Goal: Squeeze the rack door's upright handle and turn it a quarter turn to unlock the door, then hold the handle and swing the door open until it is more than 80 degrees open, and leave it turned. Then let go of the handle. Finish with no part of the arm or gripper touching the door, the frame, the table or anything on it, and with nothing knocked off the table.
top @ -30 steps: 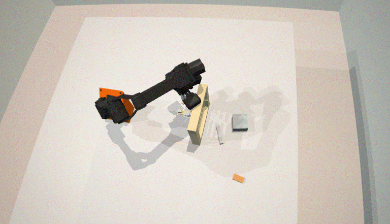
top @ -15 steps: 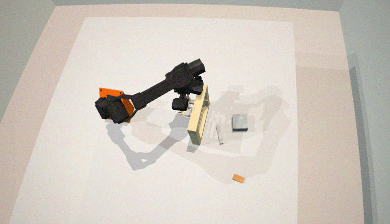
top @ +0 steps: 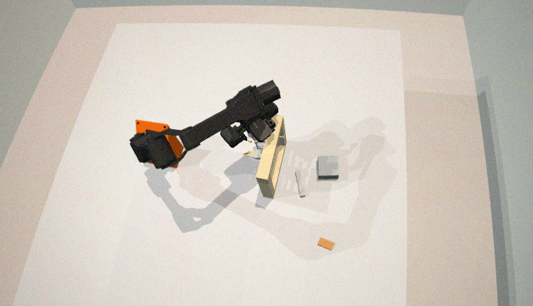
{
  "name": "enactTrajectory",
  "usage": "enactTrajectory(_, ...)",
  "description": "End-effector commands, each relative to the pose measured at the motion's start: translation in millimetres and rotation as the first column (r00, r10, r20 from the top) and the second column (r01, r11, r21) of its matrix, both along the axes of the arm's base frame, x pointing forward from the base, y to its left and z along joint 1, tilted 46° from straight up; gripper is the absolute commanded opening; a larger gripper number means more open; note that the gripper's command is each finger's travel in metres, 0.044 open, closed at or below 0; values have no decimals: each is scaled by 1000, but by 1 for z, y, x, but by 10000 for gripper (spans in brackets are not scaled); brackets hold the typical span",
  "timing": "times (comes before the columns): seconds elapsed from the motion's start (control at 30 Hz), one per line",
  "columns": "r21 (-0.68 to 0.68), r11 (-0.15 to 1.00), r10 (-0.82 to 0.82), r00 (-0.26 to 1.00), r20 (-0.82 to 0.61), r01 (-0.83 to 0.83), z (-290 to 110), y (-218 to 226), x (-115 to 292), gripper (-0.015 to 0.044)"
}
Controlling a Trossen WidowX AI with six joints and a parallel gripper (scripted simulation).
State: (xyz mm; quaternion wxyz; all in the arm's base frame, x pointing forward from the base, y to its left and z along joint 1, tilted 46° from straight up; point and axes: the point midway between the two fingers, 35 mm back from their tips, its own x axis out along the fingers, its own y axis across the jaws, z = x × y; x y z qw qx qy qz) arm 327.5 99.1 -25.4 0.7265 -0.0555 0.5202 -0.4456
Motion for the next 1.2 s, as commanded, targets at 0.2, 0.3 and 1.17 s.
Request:
enactTrajectory(0.2,86,941,-336,883,326,326,0,0,0,280)
enactTrajectory(0.3,133,902,-428,805,412,412,0,0,0,280)
enactTrajectory(1.17,329,723,-655,449,608,608,0,0,0,77)
